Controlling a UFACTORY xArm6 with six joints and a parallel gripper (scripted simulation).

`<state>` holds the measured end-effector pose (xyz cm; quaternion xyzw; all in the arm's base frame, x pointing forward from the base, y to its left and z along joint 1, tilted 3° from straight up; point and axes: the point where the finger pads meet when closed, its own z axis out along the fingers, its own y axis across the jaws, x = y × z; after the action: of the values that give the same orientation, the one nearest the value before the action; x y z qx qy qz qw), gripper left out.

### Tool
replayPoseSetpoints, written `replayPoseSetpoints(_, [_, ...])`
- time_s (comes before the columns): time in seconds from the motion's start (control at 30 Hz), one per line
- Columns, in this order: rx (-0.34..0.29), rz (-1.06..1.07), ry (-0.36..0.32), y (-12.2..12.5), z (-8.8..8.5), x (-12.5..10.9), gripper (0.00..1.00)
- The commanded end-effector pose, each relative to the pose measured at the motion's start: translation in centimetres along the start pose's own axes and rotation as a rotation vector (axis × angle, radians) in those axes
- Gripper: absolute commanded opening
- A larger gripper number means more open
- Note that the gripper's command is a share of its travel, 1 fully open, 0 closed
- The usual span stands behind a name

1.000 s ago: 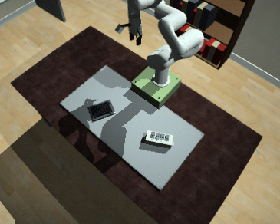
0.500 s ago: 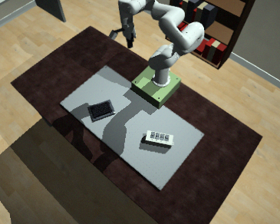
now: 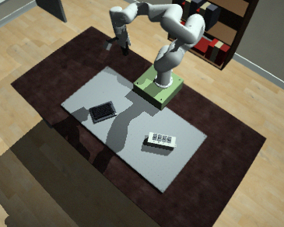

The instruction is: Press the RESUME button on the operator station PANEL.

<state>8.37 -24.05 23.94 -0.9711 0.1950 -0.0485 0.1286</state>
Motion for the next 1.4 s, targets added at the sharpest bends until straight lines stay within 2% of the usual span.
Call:
replayPoseSetpoints(0.0, [-0.02,-0.025,-0.031,-0.1,0.7,1.7,0.0])
replayPoseSetpoints(0.07, [-0.02,-0.025,-0.031,-0.4,1.1,2.6,0.0])
replayPoseSetpoints(0.17, [-0.02,-0.025,-0.031,-0.4,1.2,2.7,0.0])
replayPoseSetpoints(0.2, [-0.034,-0.047,-0.051,-0.5,1.4,3.1,0.0])
replayPoseSetpoints(0.33, [-0.035,-0.049,-0.053,-1.0,2.1,4.6,0.0])
replayPoseSetpoints(0.37, [-0.05,-0.072,-0.072,-1.2,2.4,5.0,0.0])
replayPoseSetpoints(0.67, [-0.069,-0.1,-0.092,-2.7,4.1,7.9,0.0])
replayPoseSetpoints(0.73, [-0.069,-0.1,-0.092,-2.7,4.1,7.9,0.0])
replayPoseSetpoints(0.77, [-0.086,-0.125,-0.106,-3.0,4.4,8.3,0.0])
replayPoseSetpoints(1.1, [-0.106,-0.156,-0.12,-5.5,6.7,11.5,0.0])
replayPoseSetpoints(1.37, [-0.124,-0.185,-0.131,-7.1,8.0,13.0,0.0])
